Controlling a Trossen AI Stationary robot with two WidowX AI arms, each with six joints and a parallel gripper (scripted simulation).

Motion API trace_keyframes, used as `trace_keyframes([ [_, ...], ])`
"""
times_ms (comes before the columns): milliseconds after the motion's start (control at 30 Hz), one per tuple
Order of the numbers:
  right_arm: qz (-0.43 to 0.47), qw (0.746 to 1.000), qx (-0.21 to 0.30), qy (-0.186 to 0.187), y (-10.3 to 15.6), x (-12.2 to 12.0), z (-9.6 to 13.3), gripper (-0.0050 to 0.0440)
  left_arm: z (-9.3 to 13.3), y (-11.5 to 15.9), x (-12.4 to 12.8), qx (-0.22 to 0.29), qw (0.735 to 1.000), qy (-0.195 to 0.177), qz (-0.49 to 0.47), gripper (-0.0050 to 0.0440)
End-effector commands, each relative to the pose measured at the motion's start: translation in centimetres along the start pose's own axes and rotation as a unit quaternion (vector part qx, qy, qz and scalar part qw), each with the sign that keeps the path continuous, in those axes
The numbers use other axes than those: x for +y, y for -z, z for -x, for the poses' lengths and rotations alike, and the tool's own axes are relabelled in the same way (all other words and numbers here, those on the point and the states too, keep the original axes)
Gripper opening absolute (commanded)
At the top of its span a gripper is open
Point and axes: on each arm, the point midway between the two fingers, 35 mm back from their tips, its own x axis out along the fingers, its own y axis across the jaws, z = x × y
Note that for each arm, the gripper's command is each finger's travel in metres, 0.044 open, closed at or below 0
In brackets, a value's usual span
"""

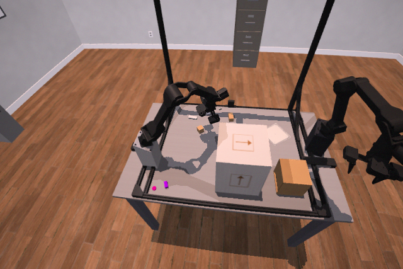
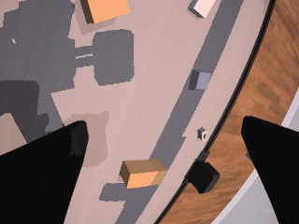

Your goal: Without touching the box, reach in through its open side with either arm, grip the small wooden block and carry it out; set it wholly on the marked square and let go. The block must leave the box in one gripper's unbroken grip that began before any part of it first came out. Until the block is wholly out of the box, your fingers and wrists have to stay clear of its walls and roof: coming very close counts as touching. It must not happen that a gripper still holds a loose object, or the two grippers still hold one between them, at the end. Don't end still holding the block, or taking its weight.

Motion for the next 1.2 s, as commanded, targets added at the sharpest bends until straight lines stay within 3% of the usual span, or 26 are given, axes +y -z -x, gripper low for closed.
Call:
trace_keyframes([
  [0, 0.0, 1.0, 0.0, 0.0, 0.0, 0.0, 0.0, 0.04, 0.0, 0.0, 0.0, 0.0, 1.0, 0.0, 0.0, 0.04],
  [600, -0.013, 1.0, 0.002, 0.001, 0.0, 0.0, 0.1, 0.04, -0.1, -0.1, -0.1, -0.001, 1.0, 0.002, 0.0, 0.04],
  [767, -0.15, 0.988, 0.028, 0.011, 0.2, 0.6, 0.9, 0.04, -1.2, -1.8, -0.9, -0.011, 1.0, 0.027, 0.006, 0.04],
  [1033, -0.354, 0.932, 0.063, 0.039, 0.5, 1.4, 2.2, 0.04, -3.1, -4.3, -2.8, -0.024, 0.997, 0.07, 0.015, 0.04],
  [1100, -0.354, 0.932, 0.063, 0.039, 0.5, 1.4, 2.2, 0.04, -3.1, -4.3, -2.8, -0.024, 0.997, 0.07, 0.015, 0.04],
  [1167, -0.421, 0.903, 0.071, 0.051, 0.6, 1.7, 2.5, 0.04, -3.6, -5.0, -3.4, -0.027, 0.996, 0.083, 0.017, 0.04],
])
